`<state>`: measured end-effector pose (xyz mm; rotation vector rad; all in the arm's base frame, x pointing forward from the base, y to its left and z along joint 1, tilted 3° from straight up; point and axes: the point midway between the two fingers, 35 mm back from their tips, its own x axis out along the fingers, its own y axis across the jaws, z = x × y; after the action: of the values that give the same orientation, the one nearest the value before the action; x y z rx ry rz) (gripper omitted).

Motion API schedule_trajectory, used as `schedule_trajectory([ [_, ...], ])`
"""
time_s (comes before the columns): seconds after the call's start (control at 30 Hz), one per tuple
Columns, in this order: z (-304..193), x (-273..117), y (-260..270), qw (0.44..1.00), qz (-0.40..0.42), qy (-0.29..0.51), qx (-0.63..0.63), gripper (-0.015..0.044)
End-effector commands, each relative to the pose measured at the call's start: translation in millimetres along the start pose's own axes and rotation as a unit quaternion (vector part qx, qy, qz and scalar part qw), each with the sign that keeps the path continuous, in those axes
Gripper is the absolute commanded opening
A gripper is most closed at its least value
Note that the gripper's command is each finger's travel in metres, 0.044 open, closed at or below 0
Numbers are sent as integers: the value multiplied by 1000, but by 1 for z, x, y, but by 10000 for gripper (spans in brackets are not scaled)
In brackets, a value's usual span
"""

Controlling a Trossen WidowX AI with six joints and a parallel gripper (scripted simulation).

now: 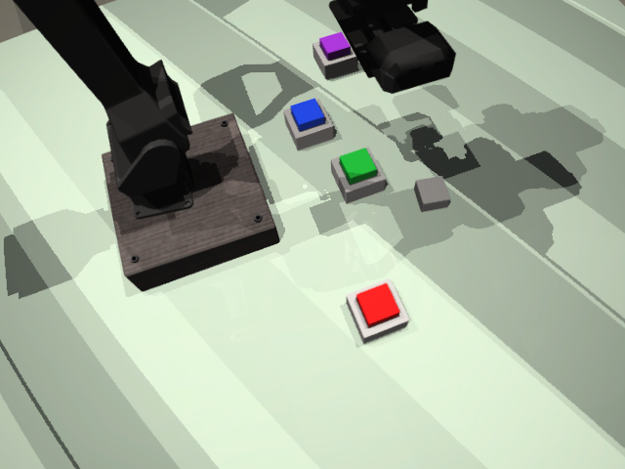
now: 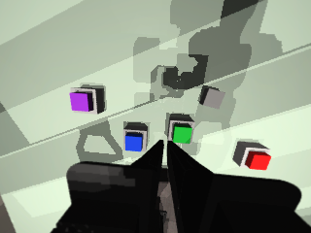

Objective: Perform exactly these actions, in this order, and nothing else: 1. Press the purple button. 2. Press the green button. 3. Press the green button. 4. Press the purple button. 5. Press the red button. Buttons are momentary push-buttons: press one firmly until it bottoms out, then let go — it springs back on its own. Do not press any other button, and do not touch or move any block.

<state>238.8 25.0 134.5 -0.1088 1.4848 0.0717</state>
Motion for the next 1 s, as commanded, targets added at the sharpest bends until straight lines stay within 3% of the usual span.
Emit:
schedule_trajectory([
  [0.0,-28,3,-38,1000,-1,4,-3,20],
  [0.23,-29,5,-40,1000,-1,4,-3,20],
  [0.43,-29,63,-40,1000,-1,4,-3,20],
  [0.97,-29,81,-40,1000,-1,4,-3,20],
])
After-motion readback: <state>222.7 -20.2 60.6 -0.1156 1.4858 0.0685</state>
